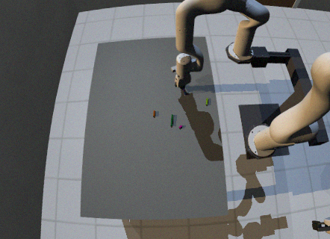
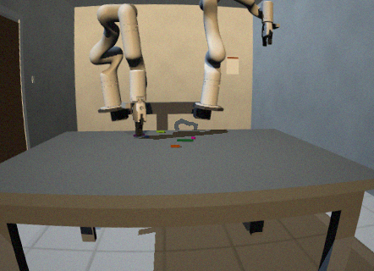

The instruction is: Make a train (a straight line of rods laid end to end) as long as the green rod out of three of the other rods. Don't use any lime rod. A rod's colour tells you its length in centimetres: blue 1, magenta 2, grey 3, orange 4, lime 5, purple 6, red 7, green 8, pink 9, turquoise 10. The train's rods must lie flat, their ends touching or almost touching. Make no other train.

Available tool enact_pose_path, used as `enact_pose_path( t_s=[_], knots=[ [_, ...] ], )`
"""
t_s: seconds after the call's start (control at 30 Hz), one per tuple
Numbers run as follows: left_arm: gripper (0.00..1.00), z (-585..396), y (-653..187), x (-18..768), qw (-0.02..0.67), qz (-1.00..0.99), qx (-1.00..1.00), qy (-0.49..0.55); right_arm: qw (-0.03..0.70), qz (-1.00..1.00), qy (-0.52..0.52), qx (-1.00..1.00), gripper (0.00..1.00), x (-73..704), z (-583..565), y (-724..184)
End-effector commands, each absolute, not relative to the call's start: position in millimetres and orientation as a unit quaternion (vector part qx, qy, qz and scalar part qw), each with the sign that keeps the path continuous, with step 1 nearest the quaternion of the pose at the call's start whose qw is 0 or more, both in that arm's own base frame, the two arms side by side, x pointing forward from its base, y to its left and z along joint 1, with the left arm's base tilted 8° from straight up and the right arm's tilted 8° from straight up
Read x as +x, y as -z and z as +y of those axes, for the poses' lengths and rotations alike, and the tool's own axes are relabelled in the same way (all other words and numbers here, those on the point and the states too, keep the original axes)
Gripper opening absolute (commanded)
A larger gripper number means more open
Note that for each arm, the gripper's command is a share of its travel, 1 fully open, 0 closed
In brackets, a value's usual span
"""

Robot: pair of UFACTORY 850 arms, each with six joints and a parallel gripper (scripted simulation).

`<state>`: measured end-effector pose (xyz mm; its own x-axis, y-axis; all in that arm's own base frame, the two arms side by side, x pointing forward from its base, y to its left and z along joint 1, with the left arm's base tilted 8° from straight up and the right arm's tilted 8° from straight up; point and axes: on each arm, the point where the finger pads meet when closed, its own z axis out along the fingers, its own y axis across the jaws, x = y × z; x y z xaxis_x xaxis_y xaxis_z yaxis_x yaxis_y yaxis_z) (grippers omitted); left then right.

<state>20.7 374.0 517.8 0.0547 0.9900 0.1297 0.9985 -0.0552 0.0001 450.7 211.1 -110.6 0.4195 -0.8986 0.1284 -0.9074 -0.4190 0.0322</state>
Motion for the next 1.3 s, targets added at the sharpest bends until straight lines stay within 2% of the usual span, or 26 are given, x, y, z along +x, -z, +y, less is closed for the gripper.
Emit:
enact_pose_path(
  t_s=[0.0, 1.27],
  knots=[
    [1.0, 374.2, -518.6, 20.7, 0.045, -0.686, -0.725, 0.048, 0.046, -0.537, -0.047, 0.841, 0.06, 451.5, 211.5, 110.2],
    [1.0, 374.2, -518.6, 20.7, 0.045, -0.686, -0.725, 0.048, 0.046, -0.537, -0.047, 0.841, 0.06, 451.6, 211.0, 114.0]
  ],
)
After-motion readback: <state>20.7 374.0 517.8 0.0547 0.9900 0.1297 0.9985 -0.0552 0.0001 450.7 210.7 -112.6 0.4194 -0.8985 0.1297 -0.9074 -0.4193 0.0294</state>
